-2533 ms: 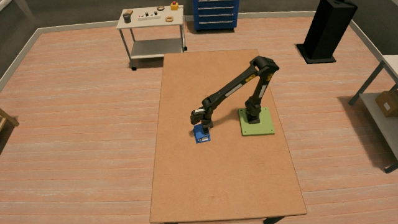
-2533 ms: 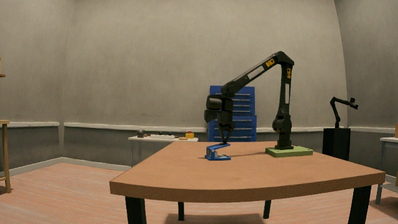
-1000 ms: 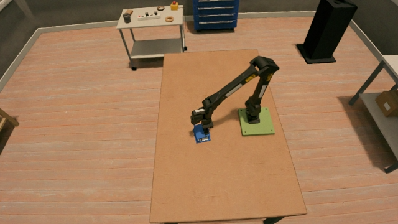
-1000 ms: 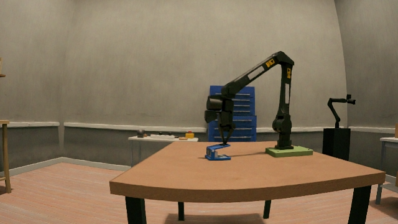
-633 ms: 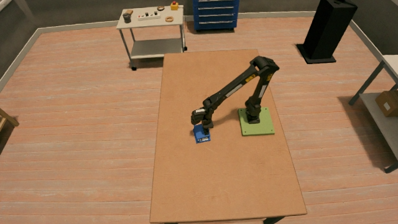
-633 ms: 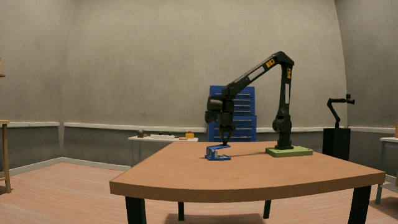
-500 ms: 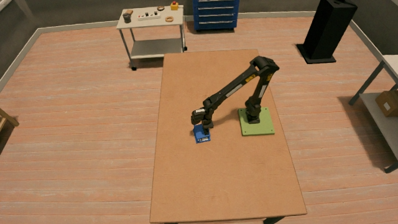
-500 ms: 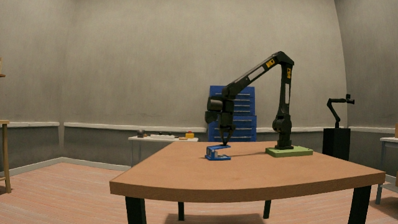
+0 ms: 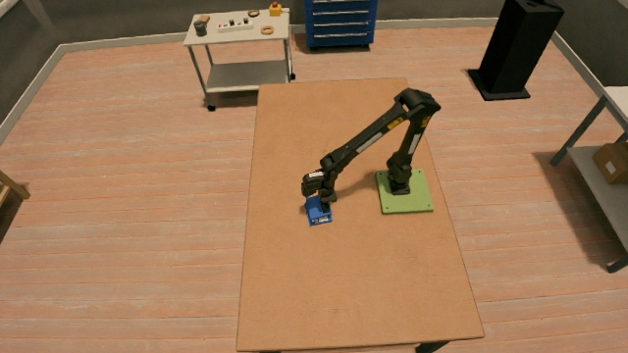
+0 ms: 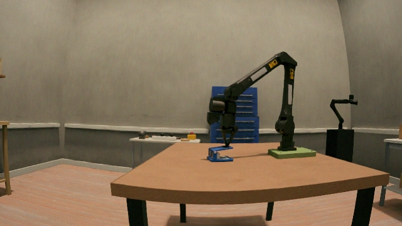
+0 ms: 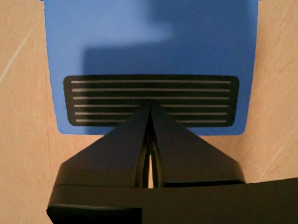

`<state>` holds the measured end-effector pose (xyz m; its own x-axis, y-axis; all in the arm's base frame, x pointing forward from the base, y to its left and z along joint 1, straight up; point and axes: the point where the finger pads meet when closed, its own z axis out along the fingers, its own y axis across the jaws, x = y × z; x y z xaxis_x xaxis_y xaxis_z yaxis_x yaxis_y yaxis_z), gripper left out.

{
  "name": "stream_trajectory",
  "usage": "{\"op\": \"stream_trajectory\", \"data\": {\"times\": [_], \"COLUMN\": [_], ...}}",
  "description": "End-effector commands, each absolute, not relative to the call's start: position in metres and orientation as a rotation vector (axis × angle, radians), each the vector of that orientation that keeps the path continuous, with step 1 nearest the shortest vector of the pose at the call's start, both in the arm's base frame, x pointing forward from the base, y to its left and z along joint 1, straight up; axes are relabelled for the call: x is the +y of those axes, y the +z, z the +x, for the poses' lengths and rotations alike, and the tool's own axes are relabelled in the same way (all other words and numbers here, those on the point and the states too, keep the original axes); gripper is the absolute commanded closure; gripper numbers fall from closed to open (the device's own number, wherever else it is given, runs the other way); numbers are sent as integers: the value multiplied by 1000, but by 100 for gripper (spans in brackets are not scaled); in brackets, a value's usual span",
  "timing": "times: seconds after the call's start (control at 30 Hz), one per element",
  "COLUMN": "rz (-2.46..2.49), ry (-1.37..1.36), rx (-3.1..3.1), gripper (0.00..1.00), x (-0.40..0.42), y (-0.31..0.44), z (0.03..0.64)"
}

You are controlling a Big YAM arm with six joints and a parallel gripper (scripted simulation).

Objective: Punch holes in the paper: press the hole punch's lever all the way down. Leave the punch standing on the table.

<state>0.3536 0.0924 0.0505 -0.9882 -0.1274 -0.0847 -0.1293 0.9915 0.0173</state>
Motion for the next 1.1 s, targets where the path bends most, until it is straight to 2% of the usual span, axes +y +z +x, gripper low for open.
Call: {"op": "stream_trajectory", "data": {"times": [0.0, 1.07], "rz": [-200, -200], "ry": [2, 2], "rx": [3128, 3128], "gripper": [100, 100], "x": [80, 78], "y": [18, 9], "z": [336, 331]}}
